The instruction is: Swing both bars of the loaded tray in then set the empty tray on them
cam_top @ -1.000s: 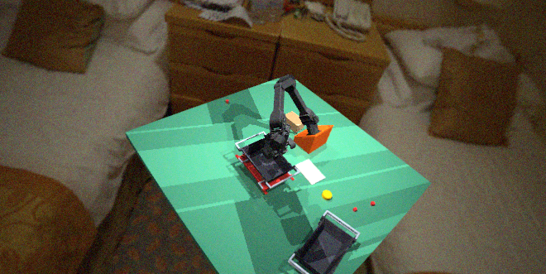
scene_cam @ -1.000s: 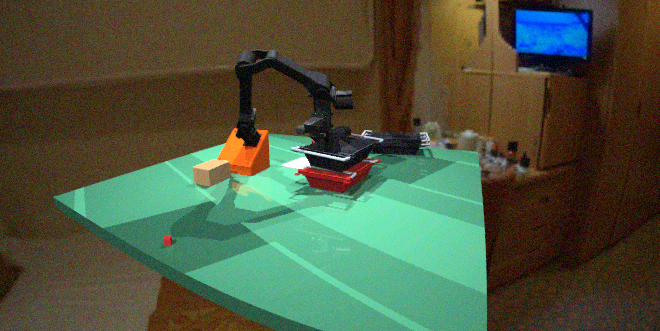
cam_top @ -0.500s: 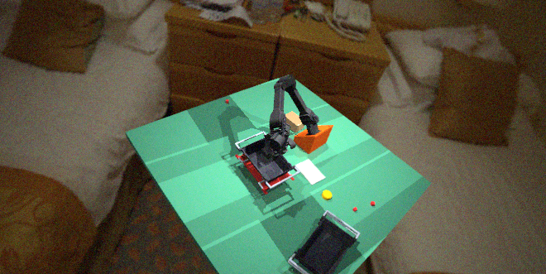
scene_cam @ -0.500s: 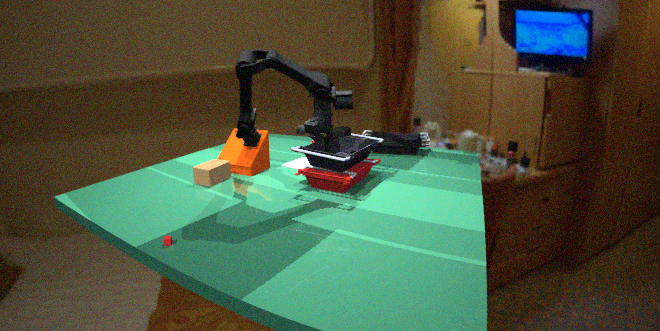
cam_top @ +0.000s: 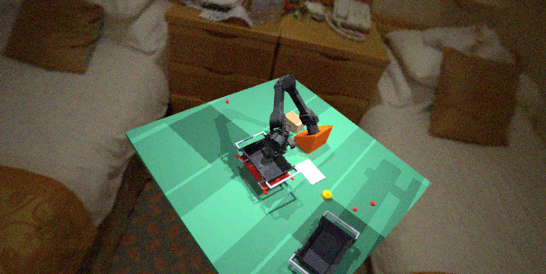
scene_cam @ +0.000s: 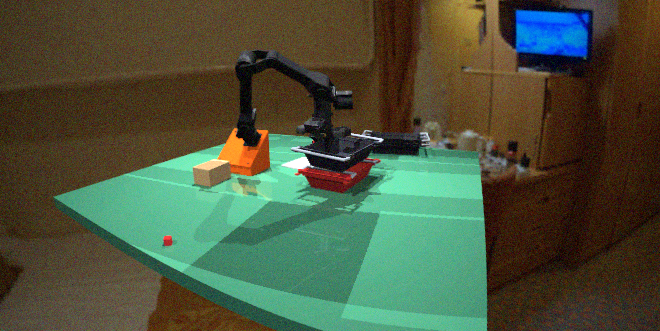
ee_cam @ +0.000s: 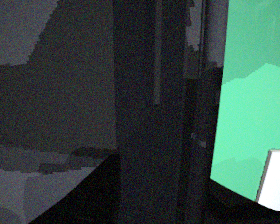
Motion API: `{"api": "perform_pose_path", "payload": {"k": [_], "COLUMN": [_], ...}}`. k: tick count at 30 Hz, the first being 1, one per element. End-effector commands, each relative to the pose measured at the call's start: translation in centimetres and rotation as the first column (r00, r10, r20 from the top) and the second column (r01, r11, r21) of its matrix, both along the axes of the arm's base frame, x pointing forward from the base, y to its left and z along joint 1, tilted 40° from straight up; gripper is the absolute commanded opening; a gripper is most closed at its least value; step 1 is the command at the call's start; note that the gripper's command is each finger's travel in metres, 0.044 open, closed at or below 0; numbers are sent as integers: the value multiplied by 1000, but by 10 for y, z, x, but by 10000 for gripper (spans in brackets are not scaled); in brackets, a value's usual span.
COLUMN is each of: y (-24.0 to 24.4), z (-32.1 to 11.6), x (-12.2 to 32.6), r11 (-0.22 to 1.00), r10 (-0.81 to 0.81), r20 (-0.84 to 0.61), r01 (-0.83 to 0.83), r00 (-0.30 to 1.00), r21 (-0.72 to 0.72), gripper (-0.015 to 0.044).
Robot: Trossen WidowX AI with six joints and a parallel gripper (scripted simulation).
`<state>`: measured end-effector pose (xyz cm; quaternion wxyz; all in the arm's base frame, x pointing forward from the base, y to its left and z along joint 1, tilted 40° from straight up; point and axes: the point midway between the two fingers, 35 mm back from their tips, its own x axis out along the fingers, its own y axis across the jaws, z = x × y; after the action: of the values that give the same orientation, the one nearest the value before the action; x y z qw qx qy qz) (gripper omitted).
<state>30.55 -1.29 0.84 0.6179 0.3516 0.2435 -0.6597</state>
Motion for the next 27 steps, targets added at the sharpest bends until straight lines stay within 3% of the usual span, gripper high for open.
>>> {"api": "perform_pose_path", "payload": {"k": [1, 3, 27], "y": [-4, -4, -4], "z": [-3, -3, -3], "x": [-3, -3, -3], "r11": [1000, 1000, 1000], "r10": [-13, -13, -13], "r20": [-16, -16, -16], "r01": [13, 13, 13], "r00": [1000, 1000, 1000], "r21": [5, 5, 5], "gripper": [0, 0, 352]}}
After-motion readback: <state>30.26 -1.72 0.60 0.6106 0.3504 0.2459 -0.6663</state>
